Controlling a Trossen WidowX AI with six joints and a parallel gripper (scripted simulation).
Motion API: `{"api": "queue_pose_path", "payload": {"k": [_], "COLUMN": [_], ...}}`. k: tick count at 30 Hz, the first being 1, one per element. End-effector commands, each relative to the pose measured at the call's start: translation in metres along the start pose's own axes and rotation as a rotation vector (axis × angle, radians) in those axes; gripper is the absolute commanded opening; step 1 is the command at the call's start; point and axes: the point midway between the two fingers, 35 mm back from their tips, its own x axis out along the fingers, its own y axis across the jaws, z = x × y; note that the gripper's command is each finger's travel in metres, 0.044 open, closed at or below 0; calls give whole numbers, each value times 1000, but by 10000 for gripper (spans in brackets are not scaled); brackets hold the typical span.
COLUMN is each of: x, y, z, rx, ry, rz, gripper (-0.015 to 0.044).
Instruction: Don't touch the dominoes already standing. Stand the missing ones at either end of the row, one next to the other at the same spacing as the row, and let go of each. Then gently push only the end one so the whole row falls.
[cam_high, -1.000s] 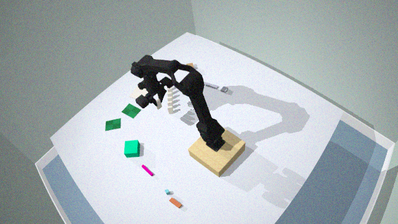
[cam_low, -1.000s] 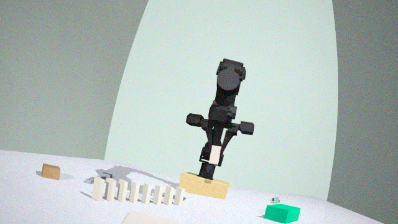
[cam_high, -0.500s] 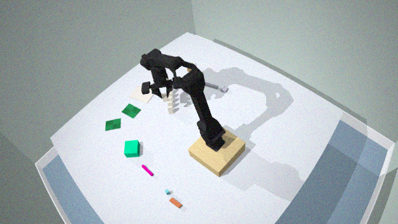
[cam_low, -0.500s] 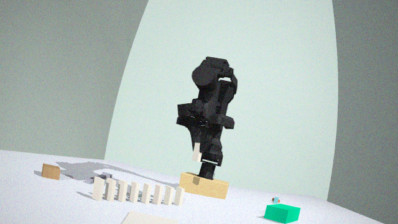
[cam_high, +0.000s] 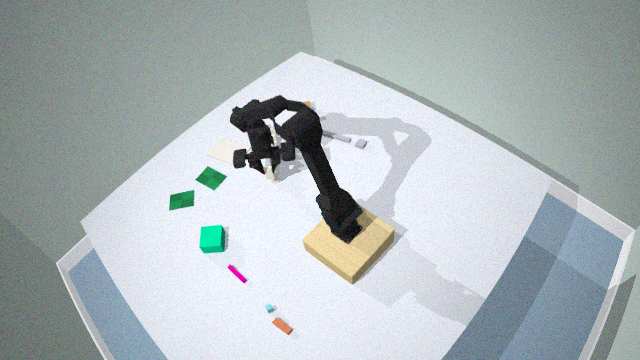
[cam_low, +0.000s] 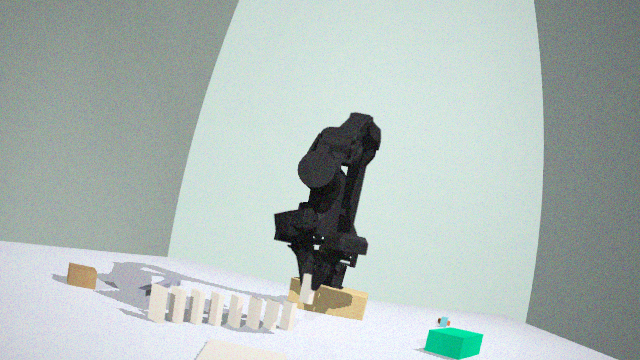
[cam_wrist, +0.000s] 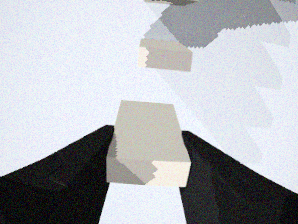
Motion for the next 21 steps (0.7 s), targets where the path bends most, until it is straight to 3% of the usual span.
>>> {"api": "queue_pose_path", "payload": {"k": [1, 7, 18, 21], "x": [20, 47, 48, 48], "y": [-2, -6, -6, -6], "z": [-3, -7, -8, -8], "rx": [4, 4, 4, 4], "ry": [5, 5, 5, 5], "rz": [-4, -4, -4, -4], "gripper": [107, 107, 107, 186]}}
